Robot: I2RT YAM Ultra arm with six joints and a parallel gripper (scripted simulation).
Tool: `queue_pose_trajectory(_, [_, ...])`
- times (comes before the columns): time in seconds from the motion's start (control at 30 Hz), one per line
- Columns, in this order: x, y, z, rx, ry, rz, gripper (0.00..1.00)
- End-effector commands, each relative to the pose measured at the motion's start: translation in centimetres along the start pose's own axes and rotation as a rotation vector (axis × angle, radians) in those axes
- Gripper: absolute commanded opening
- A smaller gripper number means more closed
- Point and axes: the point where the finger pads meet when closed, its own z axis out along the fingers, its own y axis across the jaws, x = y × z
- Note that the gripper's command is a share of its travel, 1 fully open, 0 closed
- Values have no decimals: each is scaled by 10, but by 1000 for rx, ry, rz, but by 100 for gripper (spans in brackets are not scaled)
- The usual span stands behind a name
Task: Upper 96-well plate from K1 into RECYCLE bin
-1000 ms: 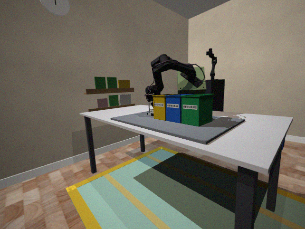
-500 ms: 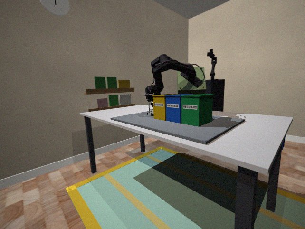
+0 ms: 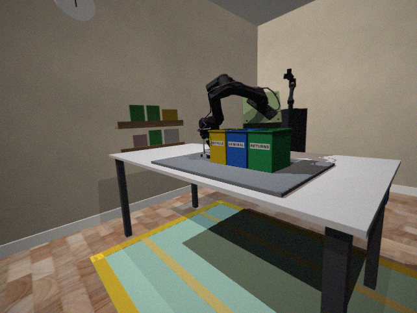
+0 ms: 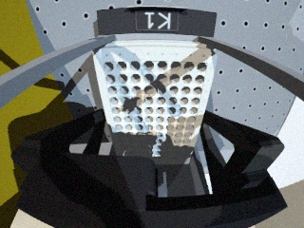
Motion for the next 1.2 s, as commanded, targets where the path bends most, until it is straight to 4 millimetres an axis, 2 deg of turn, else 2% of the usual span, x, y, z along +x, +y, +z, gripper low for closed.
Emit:
queue_pose_trajectory(0.0, [-8,-9,-8,20,-32,2,100])
queue_pose_trajectory(0.57, [-8,-9,-8,20,-32,2,100])
queue_pose_trajectory(0.6, [-8,-9,-8,20,-32,2,0])
queue_pose_trajectory(1.17, [-7,-7,-8,9,-29,6,0])
